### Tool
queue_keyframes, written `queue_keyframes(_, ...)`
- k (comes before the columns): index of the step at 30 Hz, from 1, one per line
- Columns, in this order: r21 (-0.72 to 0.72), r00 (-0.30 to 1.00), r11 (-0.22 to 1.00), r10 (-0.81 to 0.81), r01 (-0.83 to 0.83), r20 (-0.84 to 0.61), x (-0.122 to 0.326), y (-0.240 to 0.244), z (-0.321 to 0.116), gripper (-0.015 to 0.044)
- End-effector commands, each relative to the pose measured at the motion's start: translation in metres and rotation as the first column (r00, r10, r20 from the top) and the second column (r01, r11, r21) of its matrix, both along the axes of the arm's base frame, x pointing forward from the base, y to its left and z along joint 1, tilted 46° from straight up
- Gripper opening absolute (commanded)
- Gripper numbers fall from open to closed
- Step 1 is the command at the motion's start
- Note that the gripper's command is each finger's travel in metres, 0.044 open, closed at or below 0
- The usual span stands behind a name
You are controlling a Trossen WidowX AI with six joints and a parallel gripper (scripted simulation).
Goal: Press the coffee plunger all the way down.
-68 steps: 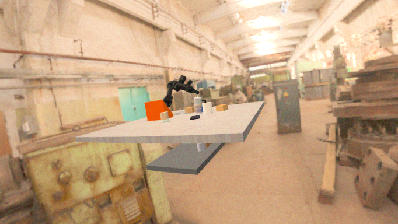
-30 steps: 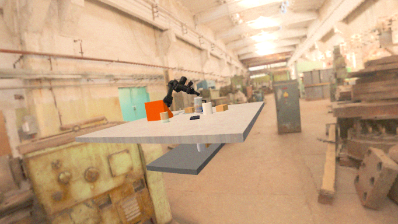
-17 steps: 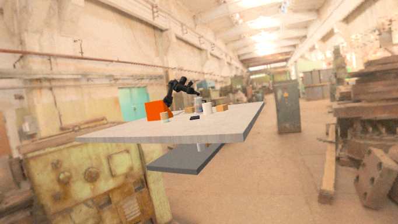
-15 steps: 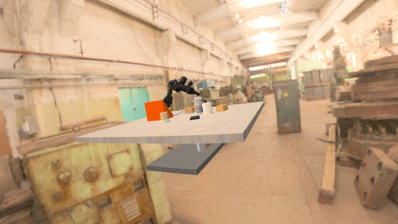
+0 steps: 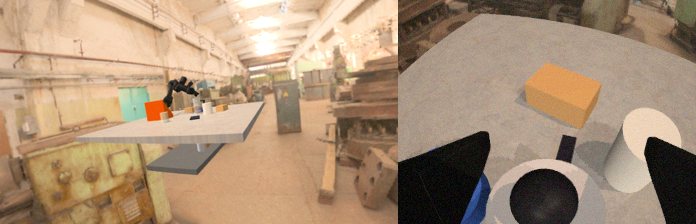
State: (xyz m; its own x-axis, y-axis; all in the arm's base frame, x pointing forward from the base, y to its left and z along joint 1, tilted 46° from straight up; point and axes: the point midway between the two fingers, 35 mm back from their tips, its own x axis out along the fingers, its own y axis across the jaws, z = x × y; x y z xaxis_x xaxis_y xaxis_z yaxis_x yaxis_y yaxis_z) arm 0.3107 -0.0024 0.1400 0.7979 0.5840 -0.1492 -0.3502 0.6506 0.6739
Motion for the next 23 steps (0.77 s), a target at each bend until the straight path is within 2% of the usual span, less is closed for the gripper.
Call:
queue_keyframes(1,-0.002,1.000,1.000,-0.005,0.005,-0.001,0.000,-0.001,0.000,0.0440)
queue_keyframes(7,-0.010,1.000,1.000,-0.003,0.003,-0.018,0.000,-0.019,0.014,0.0440)
queue_keyframes(14,0.006,1.000,1.000,0.008,-0.008,-0.021,-0.020,-0.055,0.055,0.0440)
queue_keyframes(23,0.008,1.000,1.000,0.008,-0.007,-0.020,-0.021,-0.056,0.055,0.0440)
